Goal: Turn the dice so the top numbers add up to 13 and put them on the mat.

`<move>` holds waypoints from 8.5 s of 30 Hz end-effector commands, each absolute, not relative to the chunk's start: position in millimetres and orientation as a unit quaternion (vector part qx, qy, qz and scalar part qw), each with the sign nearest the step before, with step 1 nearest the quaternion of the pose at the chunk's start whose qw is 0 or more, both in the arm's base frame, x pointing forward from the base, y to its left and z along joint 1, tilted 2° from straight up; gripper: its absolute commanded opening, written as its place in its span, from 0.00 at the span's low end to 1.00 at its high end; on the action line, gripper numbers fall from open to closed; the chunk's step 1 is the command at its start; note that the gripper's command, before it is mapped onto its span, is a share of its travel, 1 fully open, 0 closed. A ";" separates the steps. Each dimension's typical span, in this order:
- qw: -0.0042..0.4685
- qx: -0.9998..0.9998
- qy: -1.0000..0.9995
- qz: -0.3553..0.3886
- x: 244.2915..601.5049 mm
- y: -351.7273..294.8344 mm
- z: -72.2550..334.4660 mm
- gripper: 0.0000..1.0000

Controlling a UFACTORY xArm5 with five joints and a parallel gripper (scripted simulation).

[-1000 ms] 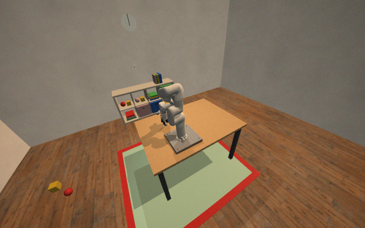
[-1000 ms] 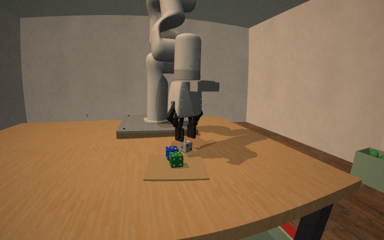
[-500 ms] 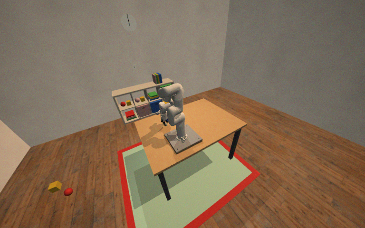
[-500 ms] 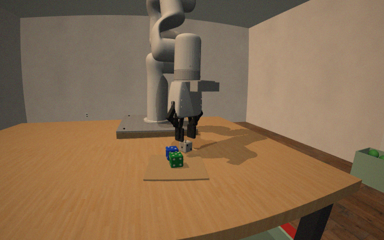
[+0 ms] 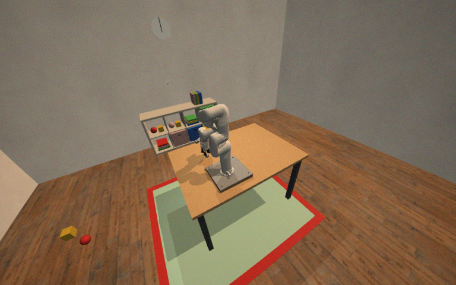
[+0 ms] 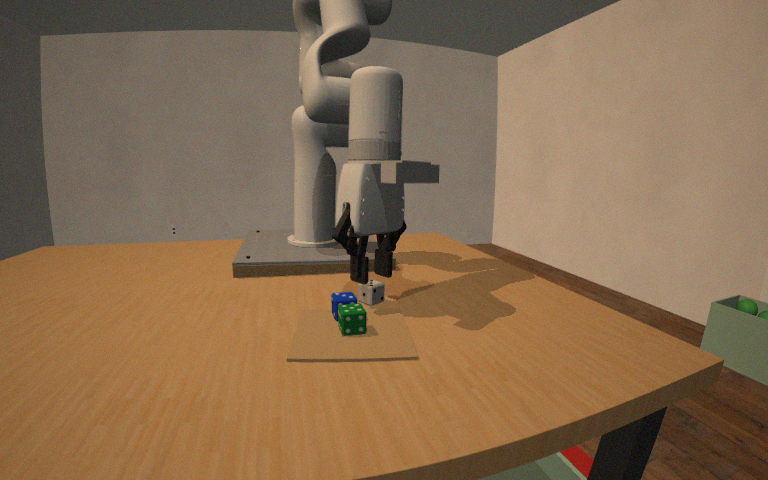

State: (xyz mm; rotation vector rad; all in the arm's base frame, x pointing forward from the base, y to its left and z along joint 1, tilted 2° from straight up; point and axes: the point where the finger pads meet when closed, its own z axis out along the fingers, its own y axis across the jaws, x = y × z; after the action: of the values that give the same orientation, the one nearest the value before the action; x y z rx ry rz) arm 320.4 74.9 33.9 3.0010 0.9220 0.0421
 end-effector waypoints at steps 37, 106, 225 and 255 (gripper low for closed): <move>0.001 0.956 0.294 0.015 321.7 75.2 34.1 0.47; 0.001 0.956 0.294 0.015 322.5 75.8 1.0 0.27; 0.011 0.446 0.895 0.011 378.8 124.3 102.1 0.27; 0.015 -0.030 0.999 0.005 410.7 160.1 94.4 0.27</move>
State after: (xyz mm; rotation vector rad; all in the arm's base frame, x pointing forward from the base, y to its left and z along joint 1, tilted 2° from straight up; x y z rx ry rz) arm 405.7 155.0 94.4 0.1033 3.1126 0.0178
